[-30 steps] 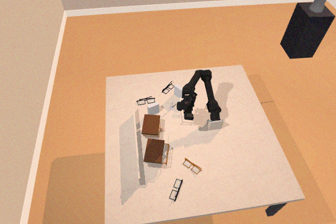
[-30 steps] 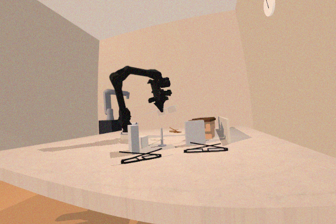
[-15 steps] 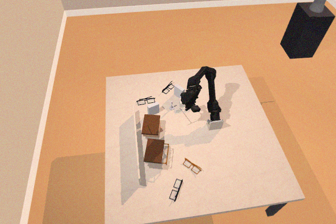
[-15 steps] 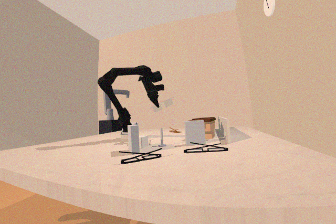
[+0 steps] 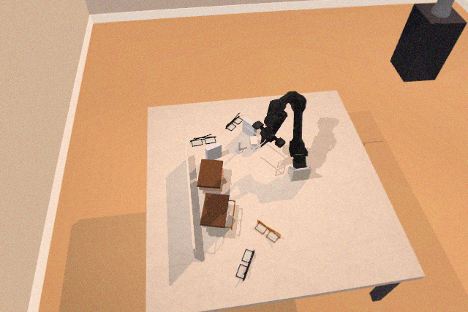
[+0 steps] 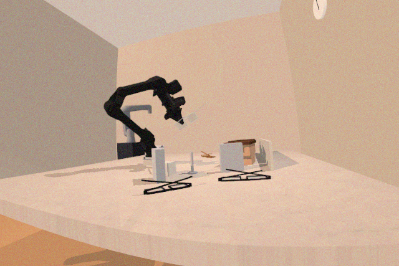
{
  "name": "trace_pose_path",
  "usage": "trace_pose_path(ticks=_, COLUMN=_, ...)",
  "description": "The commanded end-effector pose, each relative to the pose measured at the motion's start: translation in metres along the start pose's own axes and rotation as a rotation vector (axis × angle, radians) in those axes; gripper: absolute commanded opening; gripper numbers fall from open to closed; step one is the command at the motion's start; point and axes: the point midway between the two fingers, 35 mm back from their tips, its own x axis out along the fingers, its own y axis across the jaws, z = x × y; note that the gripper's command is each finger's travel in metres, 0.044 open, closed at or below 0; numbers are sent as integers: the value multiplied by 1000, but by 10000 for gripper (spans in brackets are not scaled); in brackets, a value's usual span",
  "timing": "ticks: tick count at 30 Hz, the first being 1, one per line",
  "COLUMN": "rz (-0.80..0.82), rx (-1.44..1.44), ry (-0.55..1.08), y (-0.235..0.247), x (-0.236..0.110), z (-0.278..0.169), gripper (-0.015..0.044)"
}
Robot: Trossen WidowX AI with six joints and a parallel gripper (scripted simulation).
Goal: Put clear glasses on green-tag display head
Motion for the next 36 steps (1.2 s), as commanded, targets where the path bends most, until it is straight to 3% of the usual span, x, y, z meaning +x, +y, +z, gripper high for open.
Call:
trace_pose_path(ticks=1, rz=-29, rx=-141, ry=-37, y=-3, x=-6, z=-11, gripper=0)
trace_pose_path(ticks=36, rz=-372, rx=-1135, ry=-208, y=-17, x=-31, z=-87, gripper=0)
